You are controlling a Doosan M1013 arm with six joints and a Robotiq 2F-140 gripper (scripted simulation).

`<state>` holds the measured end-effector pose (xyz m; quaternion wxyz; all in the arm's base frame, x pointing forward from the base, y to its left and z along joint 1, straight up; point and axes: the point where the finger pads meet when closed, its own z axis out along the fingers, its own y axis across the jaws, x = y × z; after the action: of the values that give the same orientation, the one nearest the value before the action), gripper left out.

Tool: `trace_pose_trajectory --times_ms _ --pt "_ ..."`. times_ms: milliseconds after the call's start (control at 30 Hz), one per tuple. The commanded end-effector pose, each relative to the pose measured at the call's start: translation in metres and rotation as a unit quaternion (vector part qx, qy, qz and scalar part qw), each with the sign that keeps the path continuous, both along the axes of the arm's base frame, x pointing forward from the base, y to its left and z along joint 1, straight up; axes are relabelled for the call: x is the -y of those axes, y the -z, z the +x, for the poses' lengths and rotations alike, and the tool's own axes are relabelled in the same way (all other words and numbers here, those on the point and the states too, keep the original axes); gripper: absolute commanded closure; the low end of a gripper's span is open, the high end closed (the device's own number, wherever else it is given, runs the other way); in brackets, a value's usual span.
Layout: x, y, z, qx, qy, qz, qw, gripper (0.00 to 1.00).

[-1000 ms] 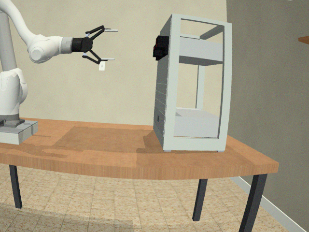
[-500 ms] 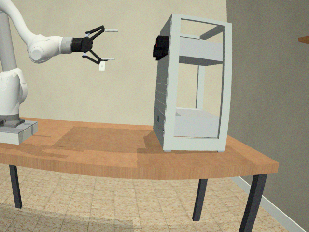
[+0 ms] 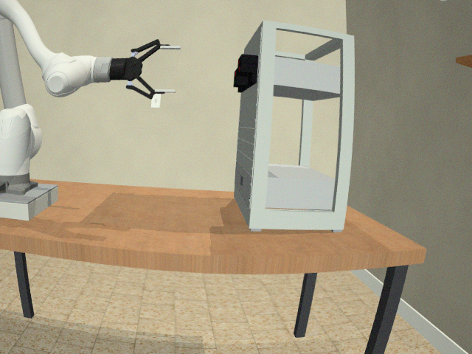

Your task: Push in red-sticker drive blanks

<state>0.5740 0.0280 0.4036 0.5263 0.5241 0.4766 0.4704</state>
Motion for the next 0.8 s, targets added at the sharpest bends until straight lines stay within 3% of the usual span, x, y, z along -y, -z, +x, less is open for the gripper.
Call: trace_pose_trajectory --times_ms 0,167,767 --pt "-0.004 0.001 0.01 0.001 -0.001 0.001 1.0 0.0" --pt "-0.008 0.002 0.021 0.001 -0.001 0.001 1.0 0.0" --pt "-0.033 0.012 0.107 0.001 -0.001 0.001 1.0 0.0"
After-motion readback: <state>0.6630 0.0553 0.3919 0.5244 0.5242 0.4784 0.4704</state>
